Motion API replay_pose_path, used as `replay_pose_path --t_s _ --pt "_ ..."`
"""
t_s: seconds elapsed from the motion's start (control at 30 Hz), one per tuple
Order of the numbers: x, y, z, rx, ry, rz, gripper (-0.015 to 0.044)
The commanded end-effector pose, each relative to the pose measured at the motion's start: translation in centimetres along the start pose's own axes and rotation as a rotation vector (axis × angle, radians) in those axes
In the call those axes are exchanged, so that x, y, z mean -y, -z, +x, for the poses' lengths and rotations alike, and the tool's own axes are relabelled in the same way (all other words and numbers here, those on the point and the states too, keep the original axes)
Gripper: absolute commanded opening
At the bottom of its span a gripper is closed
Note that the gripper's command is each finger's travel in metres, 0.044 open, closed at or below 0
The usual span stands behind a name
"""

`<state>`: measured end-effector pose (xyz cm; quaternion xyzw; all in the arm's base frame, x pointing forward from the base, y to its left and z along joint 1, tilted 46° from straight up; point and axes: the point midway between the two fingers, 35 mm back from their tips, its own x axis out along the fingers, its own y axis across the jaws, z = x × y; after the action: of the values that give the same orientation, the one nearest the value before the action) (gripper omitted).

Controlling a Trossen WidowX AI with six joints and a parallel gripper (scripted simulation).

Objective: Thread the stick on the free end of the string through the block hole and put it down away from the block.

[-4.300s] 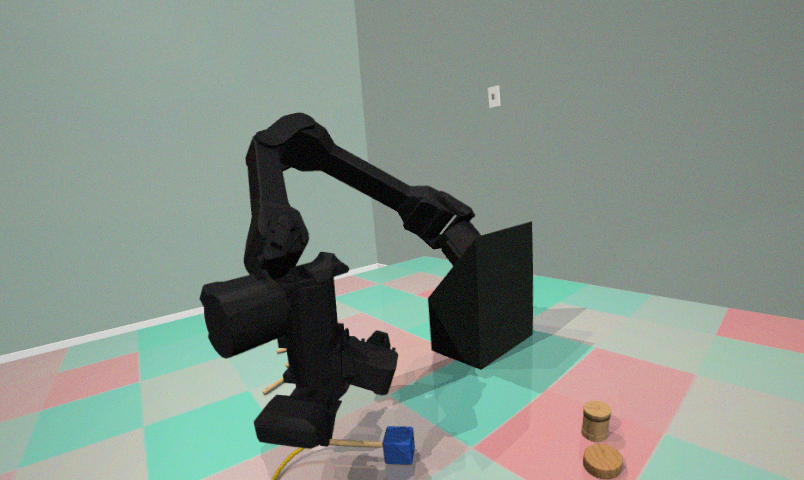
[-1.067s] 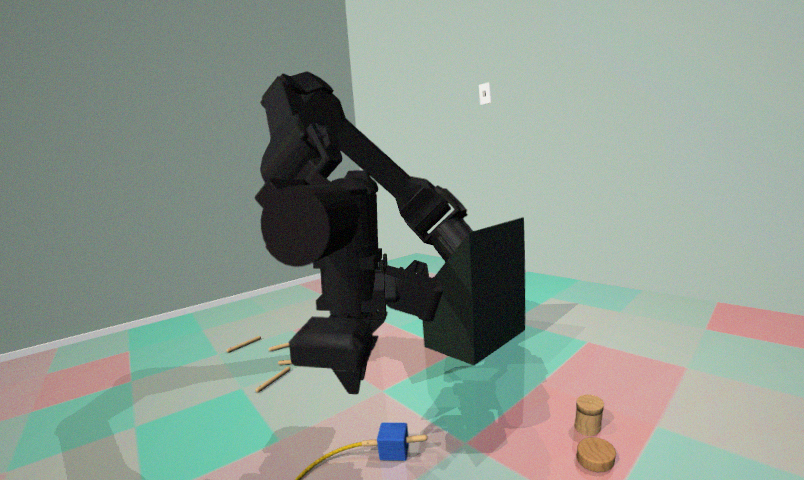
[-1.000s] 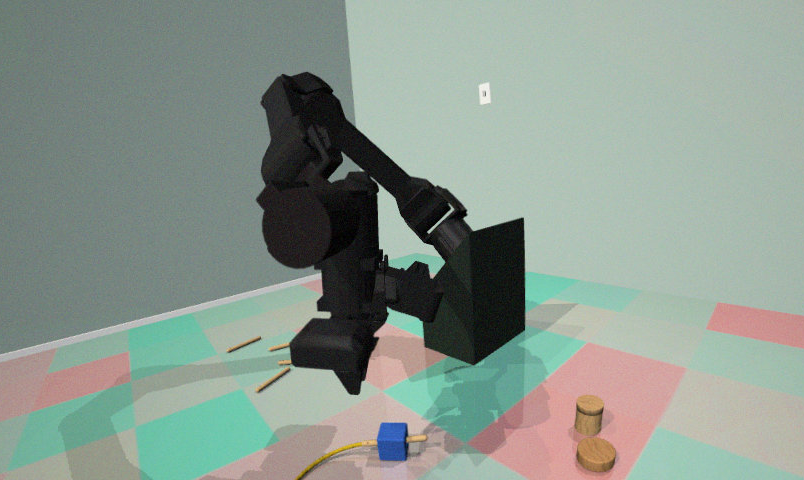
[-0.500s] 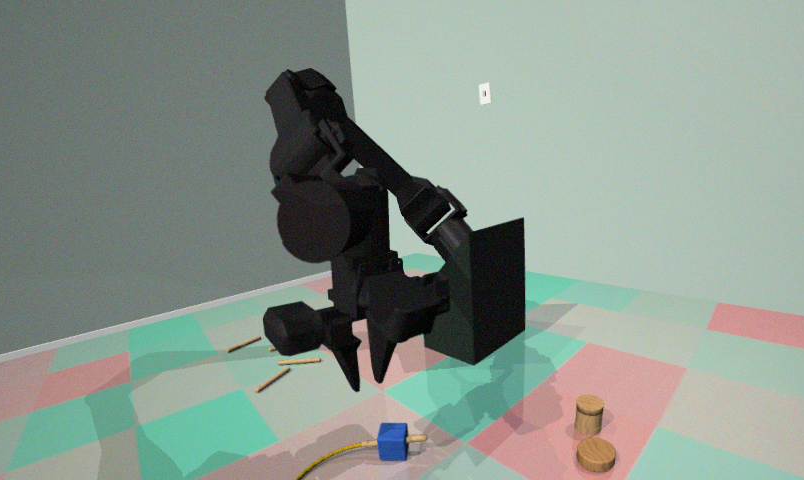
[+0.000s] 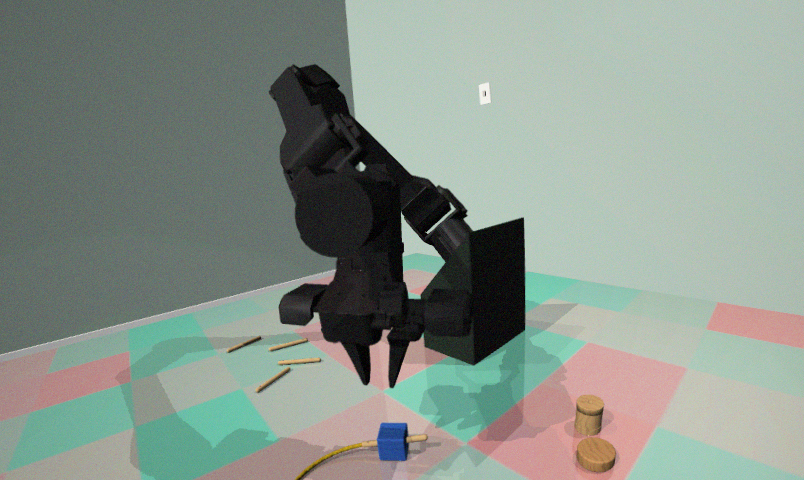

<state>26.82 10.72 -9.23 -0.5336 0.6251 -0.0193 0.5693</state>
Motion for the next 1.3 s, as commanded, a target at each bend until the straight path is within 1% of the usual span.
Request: replay_pose_path --t_s 0.0,0.37,0.93,1.27 --pt "-2.1 1.0 0.5 -0.047 -0.017 0.784 0.0121" --pt "-3.1 1.3 0.5 -0.066 -0.006 1.398 0.0121" --pt "-3.1 1.3 0.5 -0.066 -0.006 1.409 0.0121" --pt "-3.1 1.2 1.9 -0.066 -0.008 1.409 0.0121"
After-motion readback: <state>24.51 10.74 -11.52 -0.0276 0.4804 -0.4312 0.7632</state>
